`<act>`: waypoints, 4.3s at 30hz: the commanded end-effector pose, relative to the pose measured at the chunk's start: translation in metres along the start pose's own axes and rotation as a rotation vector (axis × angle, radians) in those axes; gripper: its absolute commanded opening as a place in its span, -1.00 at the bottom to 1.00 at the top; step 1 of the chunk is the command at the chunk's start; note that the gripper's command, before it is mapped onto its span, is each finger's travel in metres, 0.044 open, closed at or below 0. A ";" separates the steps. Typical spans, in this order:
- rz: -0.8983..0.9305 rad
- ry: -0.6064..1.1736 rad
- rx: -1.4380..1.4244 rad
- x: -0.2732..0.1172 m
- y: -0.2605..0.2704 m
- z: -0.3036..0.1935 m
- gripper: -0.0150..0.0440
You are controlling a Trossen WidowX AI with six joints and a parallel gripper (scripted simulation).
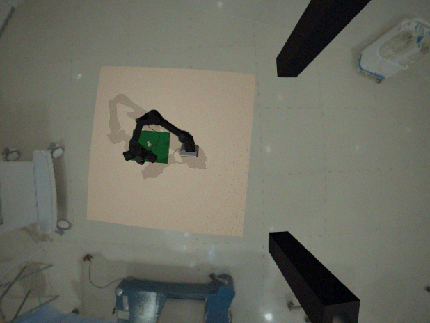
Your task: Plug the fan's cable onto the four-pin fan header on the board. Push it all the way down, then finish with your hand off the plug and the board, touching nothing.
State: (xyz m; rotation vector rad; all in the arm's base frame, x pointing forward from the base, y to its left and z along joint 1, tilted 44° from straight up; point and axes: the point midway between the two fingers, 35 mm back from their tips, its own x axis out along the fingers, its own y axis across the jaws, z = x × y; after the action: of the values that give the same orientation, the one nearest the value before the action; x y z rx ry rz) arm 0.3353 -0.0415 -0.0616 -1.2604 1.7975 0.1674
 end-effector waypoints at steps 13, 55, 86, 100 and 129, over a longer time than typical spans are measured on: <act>-0.001 0.002 -0.009 -0.050 0.000 0.000 -0.49; 0.001 0.007 -1.037 -0.047 -0.047 -0.060 -0.49; 0.001 0.007 -1.031 -0.027 -0.040 -0.056 -0.49; 0.001 0.007 -1.045 -0.027 -0.041 -0.057 -0.49; 0.001 0.008 -1.041 -0.024 -0.041 -0.057 -0.49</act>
State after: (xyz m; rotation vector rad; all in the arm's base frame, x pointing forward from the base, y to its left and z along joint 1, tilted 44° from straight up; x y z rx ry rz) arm 0.3371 -0.0755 0.0038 -1.9273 1.7333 1.2086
